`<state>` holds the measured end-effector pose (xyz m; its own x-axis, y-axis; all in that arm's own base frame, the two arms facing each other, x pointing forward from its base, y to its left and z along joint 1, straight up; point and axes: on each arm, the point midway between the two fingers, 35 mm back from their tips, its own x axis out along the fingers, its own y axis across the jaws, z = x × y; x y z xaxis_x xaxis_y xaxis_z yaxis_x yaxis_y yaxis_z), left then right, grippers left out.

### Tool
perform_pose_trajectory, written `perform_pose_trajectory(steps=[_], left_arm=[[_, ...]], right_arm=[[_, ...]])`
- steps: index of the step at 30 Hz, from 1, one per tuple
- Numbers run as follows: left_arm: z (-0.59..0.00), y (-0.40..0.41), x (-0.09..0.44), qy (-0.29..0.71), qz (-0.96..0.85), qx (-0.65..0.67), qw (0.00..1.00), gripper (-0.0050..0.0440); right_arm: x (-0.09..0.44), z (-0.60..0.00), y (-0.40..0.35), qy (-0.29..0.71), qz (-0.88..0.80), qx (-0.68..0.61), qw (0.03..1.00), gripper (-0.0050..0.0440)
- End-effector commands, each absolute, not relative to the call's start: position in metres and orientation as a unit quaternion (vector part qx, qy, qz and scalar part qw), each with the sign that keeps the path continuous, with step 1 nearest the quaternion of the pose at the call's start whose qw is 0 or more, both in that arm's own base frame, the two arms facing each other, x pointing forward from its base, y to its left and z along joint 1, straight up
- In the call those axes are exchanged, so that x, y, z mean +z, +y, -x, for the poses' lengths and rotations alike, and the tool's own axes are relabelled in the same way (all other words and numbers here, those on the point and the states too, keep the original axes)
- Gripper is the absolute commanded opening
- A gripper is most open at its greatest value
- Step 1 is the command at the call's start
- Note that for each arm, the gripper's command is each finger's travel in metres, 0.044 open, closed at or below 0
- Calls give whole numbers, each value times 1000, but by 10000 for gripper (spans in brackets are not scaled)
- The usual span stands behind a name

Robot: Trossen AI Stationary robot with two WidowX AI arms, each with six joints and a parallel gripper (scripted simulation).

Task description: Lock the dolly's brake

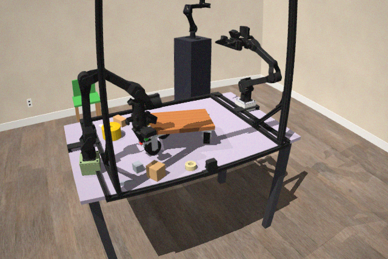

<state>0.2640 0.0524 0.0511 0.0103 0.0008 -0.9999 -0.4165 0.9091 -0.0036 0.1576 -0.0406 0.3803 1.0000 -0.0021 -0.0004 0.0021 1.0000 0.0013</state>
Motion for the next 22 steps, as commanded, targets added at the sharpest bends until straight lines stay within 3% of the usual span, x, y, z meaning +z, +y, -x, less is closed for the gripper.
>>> perform_pose_trajectory(steps=[1, 9, 10, 22], left_arm=[[-262, 52, 46, 691, 151, 151, 691, 0], [-263, 53, 109, 691, 151, 151, 691, 0], [-261, 52, 81, 701, 151, 151, 680, 0], [-261, 52, 81, 701, 151, 151, 680, 0]], right_arm=[[381, -158, -40, 0, 0, 0, 1000, 440], [381, -158, -40, 0, 0, 0, 1000, 440], [381, -158, -40, 0, 0, 0, 1000, 440], [381, -158, -40, 0, 0, 0, 1000, 440]])
